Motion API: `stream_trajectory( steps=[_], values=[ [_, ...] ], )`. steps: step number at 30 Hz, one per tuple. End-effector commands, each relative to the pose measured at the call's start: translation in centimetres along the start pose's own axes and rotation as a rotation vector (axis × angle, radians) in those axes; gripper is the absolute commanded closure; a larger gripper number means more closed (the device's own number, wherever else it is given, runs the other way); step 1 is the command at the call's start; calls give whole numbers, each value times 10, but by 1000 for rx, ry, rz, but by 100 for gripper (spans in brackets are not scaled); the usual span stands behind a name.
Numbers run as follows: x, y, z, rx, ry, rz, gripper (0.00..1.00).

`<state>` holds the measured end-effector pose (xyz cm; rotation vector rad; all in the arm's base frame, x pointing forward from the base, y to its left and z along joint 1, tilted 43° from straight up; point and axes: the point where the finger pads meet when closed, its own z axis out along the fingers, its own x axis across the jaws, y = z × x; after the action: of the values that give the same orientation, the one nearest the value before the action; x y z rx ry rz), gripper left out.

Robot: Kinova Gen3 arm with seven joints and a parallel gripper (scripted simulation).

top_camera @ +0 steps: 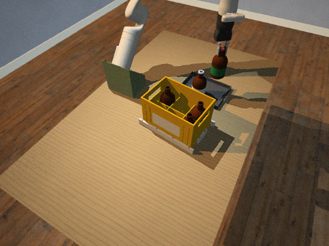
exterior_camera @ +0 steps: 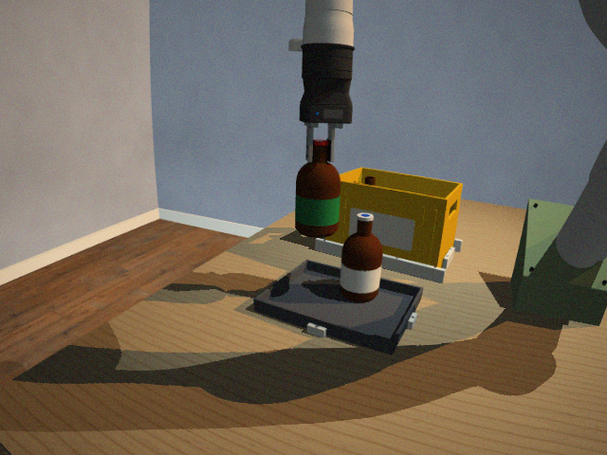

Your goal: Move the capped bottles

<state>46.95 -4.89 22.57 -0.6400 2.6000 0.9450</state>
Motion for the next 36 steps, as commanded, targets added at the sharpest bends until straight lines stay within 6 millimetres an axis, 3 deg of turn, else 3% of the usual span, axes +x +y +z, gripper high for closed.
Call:
stream_trajectory(
  steps=[1,36],
  values=[
    [1,1,4,-4,3,0,100],
    [1,2,60,-4,3,0,100]
  ],
)
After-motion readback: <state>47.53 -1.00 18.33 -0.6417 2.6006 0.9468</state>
